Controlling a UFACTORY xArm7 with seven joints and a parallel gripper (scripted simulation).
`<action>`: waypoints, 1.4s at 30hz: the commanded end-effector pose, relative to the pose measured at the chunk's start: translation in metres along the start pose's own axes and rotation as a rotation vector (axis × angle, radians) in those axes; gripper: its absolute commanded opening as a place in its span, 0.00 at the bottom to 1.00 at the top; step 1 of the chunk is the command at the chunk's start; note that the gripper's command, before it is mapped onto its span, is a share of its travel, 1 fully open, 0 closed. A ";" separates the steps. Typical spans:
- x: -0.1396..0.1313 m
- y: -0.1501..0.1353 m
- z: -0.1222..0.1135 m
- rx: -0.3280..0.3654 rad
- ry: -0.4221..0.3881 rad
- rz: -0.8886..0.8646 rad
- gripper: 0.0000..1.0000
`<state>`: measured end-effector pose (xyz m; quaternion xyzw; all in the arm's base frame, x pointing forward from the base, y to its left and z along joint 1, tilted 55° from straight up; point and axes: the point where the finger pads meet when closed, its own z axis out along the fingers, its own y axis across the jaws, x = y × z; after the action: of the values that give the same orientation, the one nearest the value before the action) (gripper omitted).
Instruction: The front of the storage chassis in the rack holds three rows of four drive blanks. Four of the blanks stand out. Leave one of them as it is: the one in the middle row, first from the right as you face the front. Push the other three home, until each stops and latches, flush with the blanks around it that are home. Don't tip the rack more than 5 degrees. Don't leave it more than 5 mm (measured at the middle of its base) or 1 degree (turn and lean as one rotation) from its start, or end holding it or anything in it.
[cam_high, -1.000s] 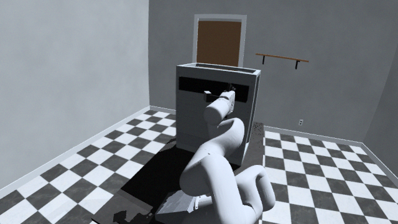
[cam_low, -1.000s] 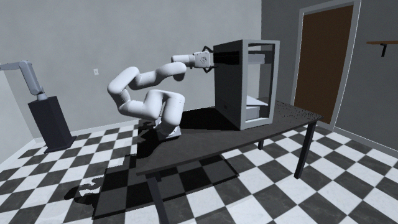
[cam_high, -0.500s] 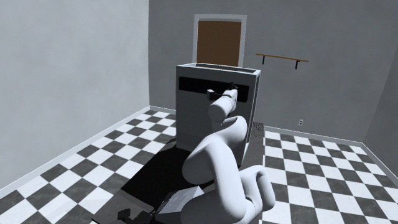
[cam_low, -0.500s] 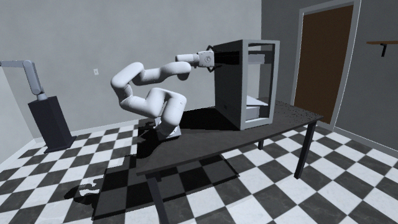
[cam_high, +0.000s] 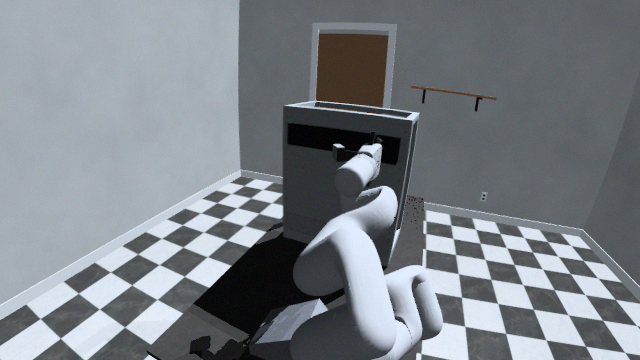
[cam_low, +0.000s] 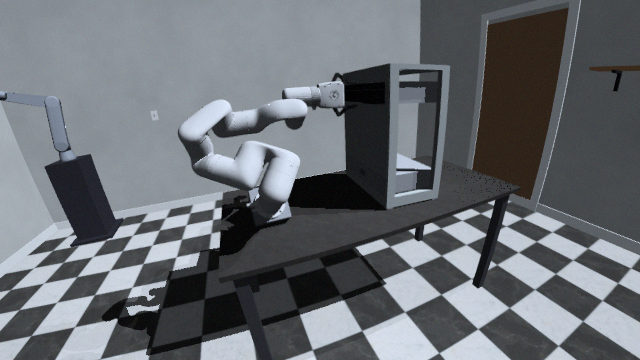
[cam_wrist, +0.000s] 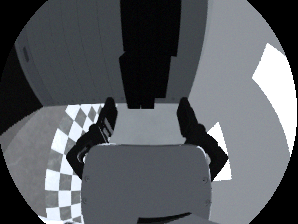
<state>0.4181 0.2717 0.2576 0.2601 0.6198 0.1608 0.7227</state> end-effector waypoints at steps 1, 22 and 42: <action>0.000 0.002 0.000 -0.002 0.001 0.002 1.00; 0.000 0.002 0.000 -0.002 0.001 0.002 1.00; 0.000 0.002 0.000 -0.002 0.001 0.002 0.00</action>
<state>0.4181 0.2717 0.2576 0.2602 0.6198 0.1608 0.7227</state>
